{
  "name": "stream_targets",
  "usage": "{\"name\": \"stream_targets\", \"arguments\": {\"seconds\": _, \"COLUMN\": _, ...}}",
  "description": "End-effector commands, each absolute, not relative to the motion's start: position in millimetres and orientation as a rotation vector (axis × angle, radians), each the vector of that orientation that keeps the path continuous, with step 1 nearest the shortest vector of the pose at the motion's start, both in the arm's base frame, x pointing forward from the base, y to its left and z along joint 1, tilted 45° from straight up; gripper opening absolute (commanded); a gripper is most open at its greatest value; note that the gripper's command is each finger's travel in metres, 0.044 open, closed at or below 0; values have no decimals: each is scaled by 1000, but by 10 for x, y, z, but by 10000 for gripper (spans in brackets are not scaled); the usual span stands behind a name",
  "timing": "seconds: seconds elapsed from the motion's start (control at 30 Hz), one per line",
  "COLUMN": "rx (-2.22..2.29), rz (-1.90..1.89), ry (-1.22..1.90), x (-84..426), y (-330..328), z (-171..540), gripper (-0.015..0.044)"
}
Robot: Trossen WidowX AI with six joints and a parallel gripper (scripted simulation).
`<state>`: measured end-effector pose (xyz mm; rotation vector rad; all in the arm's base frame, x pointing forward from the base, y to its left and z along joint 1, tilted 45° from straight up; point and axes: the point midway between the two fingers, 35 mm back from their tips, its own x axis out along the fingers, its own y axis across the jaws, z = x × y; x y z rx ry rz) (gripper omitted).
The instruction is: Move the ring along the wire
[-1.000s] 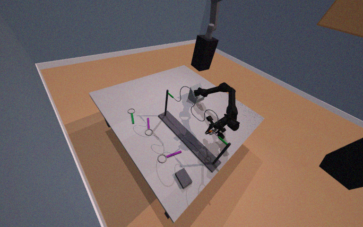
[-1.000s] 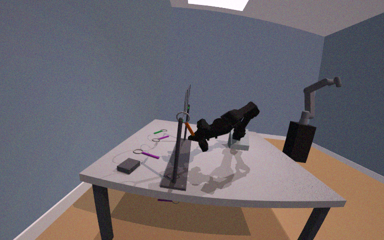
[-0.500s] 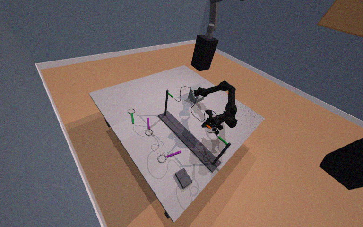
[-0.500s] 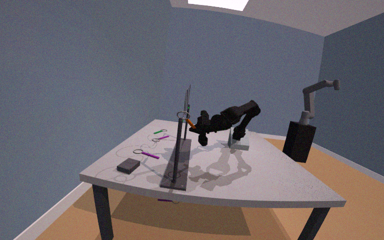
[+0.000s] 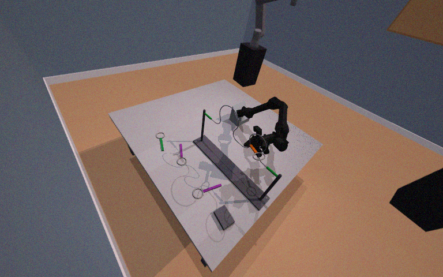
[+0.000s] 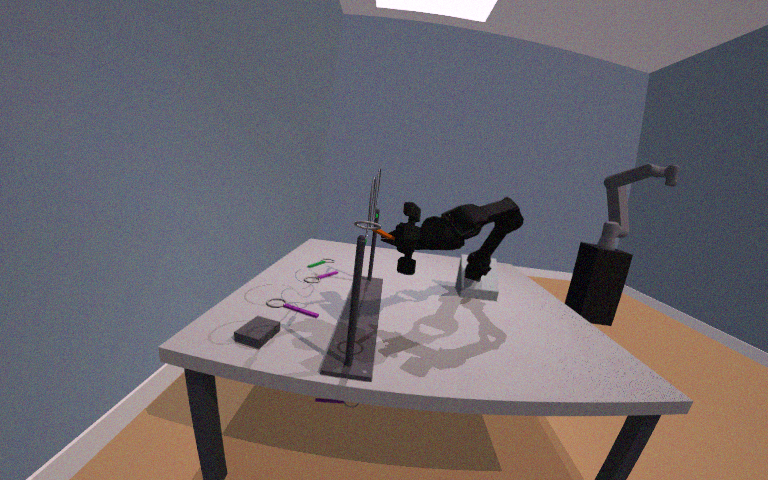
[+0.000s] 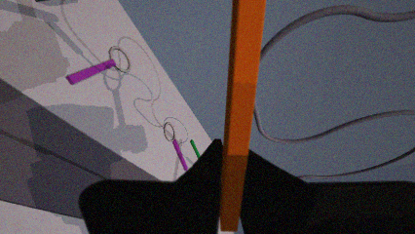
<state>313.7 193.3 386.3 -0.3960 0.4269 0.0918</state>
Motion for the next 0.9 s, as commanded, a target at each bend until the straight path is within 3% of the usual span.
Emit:
{"name": "stream_targets", "arguments": {"seconds": 0.0, "rx": -495, "rz": 60, "ry": 417, "x": 3159, "y": 1789, "z": 3915, "gripper": -150}}
{"name": "stream_targets", "arguments": {"seconds": 0.87, "rx": -1049, "rz": -107, "ry": 333, "x": 3251, "y": 1173, "z": 4525, "gripper": -150}}
